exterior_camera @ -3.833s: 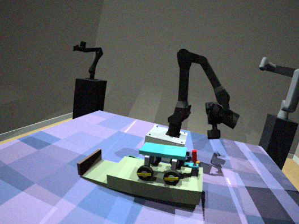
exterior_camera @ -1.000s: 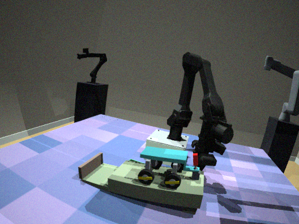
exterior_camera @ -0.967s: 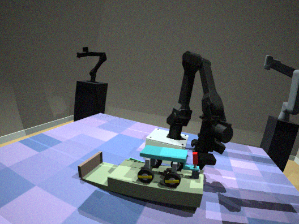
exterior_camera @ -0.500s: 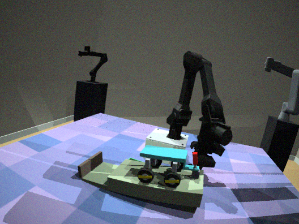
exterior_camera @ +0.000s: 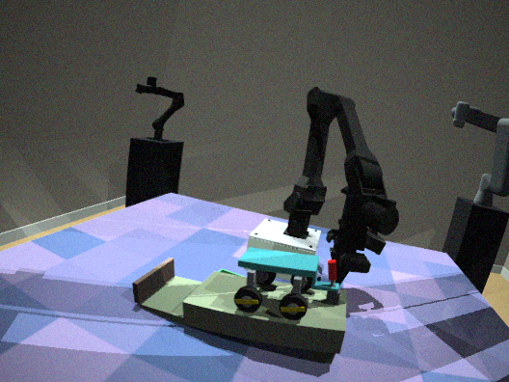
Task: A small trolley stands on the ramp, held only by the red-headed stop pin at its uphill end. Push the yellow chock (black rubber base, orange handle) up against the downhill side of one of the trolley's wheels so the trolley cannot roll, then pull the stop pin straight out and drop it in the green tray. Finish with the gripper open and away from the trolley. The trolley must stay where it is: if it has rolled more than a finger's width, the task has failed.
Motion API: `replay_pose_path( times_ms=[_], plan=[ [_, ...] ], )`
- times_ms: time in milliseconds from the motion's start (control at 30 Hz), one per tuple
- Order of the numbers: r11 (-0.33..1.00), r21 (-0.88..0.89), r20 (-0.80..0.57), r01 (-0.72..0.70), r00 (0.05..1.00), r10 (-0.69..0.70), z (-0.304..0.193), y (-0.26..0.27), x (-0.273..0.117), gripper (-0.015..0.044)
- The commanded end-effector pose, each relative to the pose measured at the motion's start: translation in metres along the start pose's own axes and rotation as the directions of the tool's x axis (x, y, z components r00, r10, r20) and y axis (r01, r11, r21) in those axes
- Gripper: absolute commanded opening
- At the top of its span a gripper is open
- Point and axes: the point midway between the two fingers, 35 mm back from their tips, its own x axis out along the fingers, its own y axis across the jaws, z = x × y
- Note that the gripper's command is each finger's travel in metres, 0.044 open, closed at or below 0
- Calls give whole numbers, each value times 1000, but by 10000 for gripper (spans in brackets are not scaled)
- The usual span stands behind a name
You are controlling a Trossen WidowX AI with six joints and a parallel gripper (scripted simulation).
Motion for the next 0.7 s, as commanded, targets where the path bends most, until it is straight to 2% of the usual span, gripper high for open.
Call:
replay_pose_path(
  times_ms=[0, 667],
  plan=[
    [1000, 2, -5, 4, 1000, -4, 0, 0, -13, 0],
    [1000, 2, -4, 5, 1000, -5, 1, 0, -88, 0]
  ],
)
